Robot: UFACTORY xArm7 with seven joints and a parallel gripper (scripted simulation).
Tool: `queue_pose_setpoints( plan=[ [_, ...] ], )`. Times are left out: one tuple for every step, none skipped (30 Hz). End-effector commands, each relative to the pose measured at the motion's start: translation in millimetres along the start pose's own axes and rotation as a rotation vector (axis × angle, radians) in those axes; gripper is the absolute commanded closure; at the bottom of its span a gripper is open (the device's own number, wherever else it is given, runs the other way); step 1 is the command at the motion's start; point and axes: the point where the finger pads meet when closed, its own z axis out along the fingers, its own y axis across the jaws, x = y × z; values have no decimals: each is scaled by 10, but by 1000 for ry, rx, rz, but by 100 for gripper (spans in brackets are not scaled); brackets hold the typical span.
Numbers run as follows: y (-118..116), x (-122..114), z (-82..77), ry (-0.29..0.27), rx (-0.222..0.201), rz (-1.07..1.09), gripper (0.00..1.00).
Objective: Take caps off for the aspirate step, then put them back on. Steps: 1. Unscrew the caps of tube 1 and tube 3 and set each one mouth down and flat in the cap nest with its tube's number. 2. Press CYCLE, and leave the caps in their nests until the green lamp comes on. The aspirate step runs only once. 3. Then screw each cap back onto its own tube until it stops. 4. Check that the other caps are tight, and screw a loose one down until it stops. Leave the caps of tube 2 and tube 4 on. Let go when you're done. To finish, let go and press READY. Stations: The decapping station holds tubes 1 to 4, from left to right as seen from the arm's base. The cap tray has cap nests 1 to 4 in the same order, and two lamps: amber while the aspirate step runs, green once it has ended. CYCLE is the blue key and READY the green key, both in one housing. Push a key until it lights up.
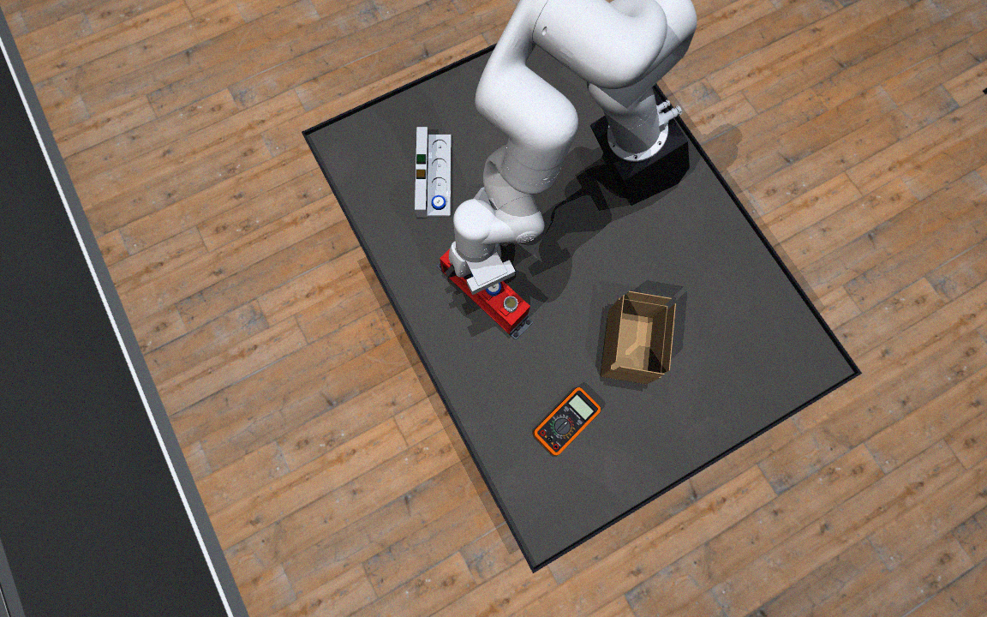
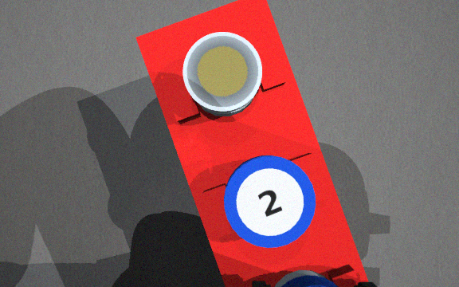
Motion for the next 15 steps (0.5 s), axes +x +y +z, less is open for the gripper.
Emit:
queue_pose_setpoints(
  plan=[
    [9,2,-4,10,-3,-219,100],
    [9,2,-4,10,-3,-269,100],
    [9,2,-4,10,-3,-319,100],
    [9,2,-5,10,-3,-369,100],
    [9,2,-5,10,-4,-419,100],
    [9,2,-5,10,-4,-469,100],
    [9,2,-5,10,-4,-519,100],
    [9,2,-5,10,-4,-519,100],
    [9,2,-5,10,-4,-519,100],
    [9,2,-6,9,-4,-569,100],
    [9,1,-6,9,-5,-619,100],
    [9,1,-6,9,-5,-669,100],
    [9,1,-6,9,-5,-719,100],
    [9,1,-7,9,-5,-769,100],
    [9,1,-7,9,-6,-819,100]
  ],
)
